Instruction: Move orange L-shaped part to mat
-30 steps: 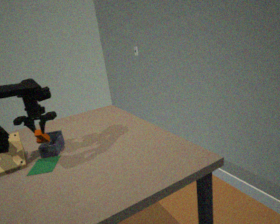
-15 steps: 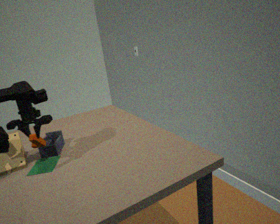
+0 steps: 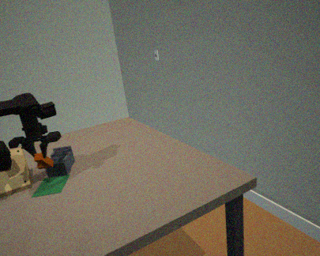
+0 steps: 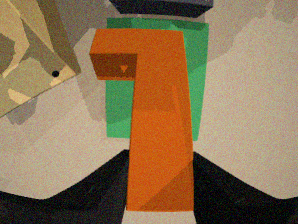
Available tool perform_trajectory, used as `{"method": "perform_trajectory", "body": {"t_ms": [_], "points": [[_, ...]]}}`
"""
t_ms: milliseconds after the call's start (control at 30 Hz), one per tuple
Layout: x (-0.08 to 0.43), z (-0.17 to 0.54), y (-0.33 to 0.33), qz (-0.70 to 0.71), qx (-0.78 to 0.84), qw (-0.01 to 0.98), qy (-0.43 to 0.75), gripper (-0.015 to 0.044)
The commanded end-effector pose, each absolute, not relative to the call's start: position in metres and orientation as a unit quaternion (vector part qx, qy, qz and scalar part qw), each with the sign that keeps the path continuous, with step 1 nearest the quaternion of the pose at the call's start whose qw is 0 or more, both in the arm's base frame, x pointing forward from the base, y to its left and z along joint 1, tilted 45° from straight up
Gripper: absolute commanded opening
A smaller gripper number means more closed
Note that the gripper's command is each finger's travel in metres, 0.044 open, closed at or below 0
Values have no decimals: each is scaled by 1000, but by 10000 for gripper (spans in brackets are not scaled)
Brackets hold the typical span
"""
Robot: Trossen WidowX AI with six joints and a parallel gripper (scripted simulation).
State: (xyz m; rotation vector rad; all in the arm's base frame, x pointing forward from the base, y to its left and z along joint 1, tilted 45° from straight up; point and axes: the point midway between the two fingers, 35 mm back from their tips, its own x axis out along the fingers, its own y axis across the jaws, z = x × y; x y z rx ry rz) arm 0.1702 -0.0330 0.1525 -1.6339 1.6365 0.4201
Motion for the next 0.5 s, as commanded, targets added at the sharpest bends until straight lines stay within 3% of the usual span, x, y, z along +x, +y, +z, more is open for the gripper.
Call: {"method": "perform_trajectory", "body": {"t_ms": [0, 467], "points": [[171, 149, -38, 163, -643, 388, 639, 0], [174, 134, -53, 163, -643, 389, 639, 0]]}}
